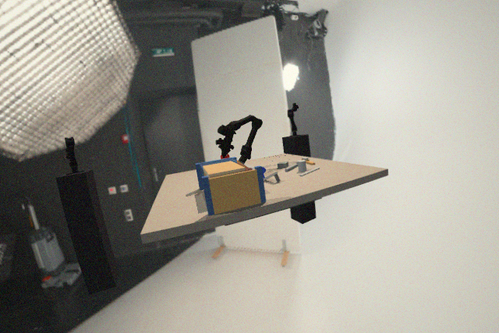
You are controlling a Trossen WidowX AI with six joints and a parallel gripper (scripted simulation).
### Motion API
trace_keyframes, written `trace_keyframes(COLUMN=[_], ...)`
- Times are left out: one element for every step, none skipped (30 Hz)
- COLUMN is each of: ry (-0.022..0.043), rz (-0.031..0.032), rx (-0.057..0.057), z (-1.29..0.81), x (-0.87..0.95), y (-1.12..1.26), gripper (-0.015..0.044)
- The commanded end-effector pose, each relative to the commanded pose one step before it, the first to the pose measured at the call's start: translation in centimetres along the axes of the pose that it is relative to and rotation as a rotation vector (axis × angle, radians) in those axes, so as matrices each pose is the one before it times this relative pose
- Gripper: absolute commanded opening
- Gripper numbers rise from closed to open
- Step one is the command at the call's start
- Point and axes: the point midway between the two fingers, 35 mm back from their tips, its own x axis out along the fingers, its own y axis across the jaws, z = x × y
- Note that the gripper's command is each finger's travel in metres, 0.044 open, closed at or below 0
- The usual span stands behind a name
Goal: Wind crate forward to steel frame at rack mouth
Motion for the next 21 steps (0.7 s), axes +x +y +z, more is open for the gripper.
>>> trace_keyframes(ry=[0.02013,-0.00004,-0.00006,-0.00004,-0.00007,-0.00004,-0.00007,-0.00004,-0.00007,-0.00004,-0.00007,-0.00004,-0.00007,-0.00004,-0.00008,-0.00005,-0.00008,-0.00005,-0.00008,-0.00005,-0.00008], rz=[-0.05155,-0.00006,-0.00008,-0.00005,-0.00008,-0.00005,-0.00008,-0.00005,-0.00008,-0.00005,-0.00008,-0.00005,-0.00008,-0.00005,-0.00008,-0.00005,-0.00008,-0.00005,-0.00008,-0.00005,-0.00008], rx=[0.0185,0.0,0.0,0.0,0.0,0.0,0.0,0.0,0.0,0.0,0.0,0.0,0.0,0.0,0.0,0.0,0.0,0.0,0.0,0.0,0.0], z=[-0.266,0.028,0.046,0.03,0.049,0.031,0.051,0.032,0.053,0.034,0.055,0.035,0.057,0.036,0.059,0.038,0.06,0.039,0.062,0.04,0.064], x=[1.181,0.013,0.02,0.013,0.021,0.014,0.022,0.015,0.023,0.015,0.024,0.016,0.025,0.016,0.026,0.017,0.027,0.018,0.028,0.018,0.029], y=[-2.003,-0.076,-0.116,-0.075,-0.115,-0.075,-0.114,-0.074,-0.113,-0.073,-0.111,-0.073,-0.11,-0.072,-0.109,-0.071,-0.108,-0.07,-0.106,-0.069,-0.105], gripper=[0.0,0.0,0.0,0.0,0.0,0.0,0.0,0.0,0.0,0.0,0.0,0.0,0.0,0.0,0.0,0.0,0.0,0.0,0.0,0.0,0.0])
